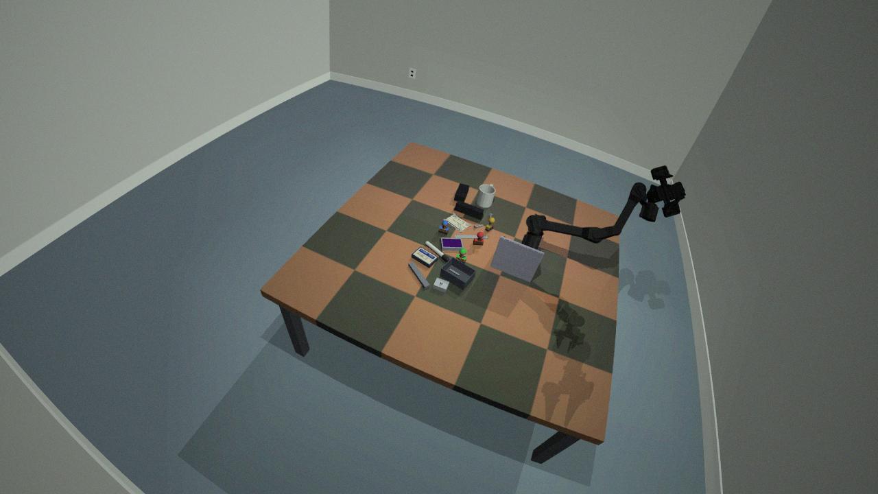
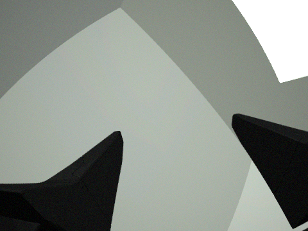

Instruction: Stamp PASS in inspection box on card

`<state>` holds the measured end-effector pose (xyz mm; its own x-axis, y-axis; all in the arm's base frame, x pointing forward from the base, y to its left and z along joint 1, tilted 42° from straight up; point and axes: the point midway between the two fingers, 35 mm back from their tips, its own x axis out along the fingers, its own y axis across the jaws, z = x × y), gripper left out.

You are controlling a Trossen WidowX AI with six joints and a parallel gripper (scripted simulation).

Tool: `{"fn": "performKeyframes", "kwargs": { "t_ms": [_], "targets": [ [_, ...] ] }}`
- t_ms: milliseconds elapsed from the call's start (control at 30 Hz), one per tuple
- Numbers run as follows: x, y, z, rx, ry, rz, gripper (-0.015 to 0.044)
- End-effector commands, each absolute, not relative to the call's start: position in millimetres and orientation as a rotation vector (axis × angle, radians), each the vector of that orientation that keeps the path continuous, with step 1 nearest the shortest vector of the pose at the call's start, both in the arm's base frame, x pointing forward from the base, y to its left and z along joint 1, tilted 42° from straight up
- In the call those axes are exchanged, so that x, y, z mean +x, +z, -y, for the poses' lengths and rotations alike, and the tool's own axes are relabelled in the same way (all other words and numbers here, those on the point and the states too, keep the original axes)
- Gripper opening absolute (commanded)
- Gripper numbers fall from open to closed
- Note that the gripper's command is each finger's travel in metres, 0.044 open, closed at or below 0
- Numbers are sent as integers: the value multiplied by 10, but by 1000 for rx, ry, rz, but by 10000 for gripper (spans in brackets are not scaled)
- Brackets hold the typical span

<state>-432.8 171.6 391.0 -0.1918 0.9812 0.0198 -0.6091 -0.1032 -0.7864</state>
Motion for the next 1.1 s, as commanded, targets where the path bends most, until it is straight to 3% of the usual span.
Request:
{"fn": "performKeyframes", "kwargs": {
  "t_ms": [0,200,733,1067],
  "targets": [
    [-4332,3918,-1714,-633,1623,807,374],
    [-4255,4428,-1527,-453,1746,827,222],
    [-2979,6072,-998,307,1890,686,222],
    [-1621,6803,-797,752,1800,547,222]
  ]
}}
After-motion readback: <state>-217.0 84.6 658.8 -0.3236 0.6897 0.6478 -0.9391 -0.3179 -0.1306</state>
